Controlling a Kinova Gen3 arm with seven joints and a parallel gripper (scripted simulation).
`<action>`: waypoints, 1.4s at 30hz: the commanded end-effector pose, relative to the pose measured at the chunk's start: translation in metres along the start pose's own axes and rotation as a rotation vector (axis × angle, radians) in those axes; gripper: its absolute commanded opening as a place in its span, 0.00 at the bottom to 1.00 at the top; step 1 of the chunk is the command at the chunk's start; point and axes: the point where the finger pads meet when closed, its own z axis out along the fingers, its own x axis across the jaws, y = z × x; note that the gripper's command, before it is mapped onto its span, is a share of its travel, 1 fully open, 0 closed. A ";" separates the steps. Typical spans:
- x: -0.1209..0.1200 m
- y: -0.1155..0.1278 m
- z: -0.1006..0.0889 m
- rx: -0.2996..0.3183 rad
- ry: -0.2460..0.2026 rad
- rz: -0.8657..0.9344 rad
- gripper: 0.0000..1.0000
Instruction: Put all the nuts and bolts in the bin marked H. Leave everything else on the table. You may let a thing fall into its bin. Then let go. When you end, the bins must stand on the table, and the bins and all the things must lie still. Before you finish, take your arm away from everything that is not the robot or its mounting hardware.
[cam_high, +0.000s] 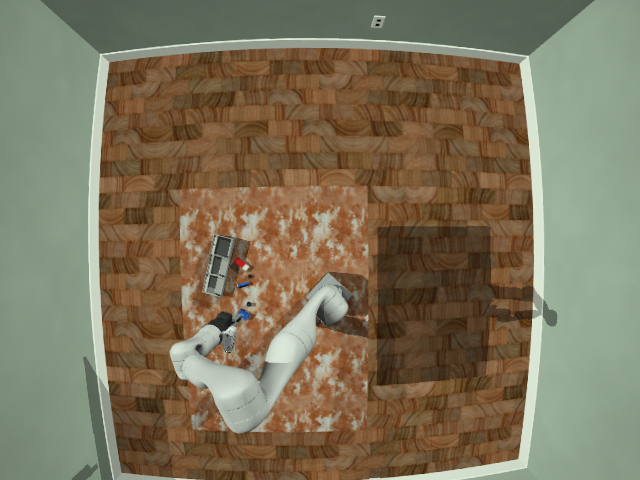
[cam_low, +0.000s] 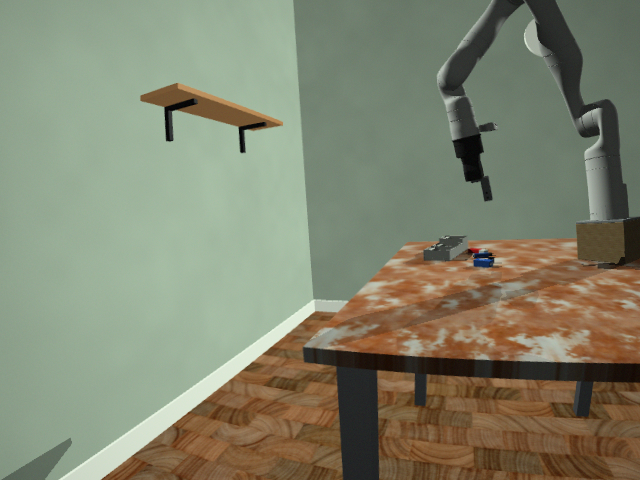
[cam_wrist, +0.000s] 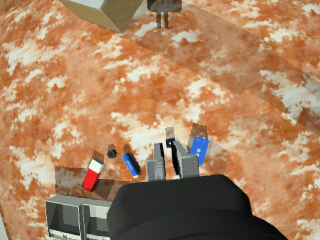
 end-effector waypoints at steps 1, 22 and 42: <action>-0.018 0.008 -0.007 -0.029 0.075 -0.035 0.31; -0.066 0.023 -0.019 -0.147 0.159 -0.176 0.31; -0.132 0.079 0.037 -0.197 0.100 -0.679 0.31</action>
